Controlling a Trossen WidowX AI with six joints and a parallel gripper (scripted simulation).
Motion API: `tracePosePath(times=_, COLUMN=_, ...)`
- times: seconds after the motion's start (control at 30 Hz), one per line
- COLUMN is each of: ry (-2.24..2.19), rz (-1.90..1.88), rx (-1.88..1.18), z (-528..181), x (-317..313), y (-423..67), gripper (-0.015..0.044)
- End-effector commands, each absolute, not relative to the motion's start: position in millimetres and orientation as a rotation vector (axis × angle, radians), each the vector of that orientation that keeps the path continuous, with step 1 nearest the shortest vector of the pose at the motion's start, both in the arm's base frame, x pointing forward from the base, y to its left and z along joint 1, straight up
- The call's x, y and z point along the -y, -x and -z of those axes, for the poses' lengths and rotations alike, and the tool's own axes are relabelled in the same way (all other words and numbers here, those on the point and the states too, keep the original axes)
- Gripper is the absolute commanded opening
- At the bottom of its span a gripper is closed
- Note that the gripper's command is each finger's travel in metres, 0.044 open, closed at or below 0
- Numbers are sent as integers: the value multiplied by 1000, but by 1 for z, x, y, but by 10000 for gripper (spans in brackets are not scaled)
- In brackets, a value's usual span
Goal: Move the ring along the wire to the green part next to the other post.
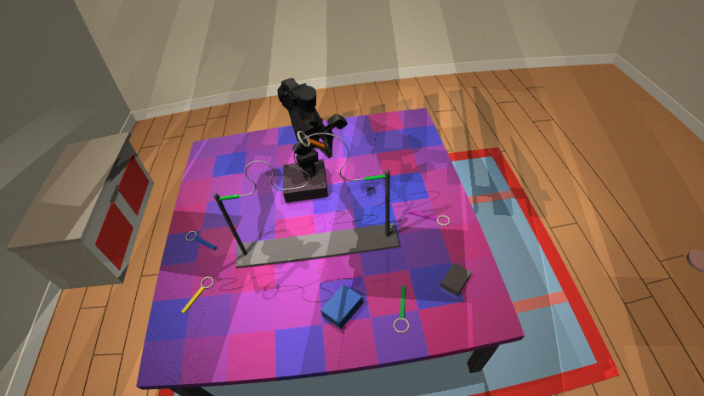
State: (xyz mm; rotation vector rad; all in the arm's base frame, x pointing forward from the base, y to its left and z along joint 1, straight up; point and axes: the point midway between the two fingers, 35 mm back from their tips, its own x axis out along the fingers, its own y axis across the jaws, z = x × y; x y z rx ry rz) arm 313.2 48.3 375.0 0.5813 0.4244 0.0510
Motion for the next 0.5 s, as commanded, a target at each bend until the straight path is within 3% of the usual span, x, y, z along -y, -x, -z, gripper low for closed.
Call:
tracePosePath(times=0.0, ry=-530, rz=-35, rx=-430, z=-375, x=-47, y=-314, gripper=-150)
tracePosePath(times=0.47, ry=-363, rz=10, rx=-453, z=-373, x=-42, y=-313, gripper=-150)
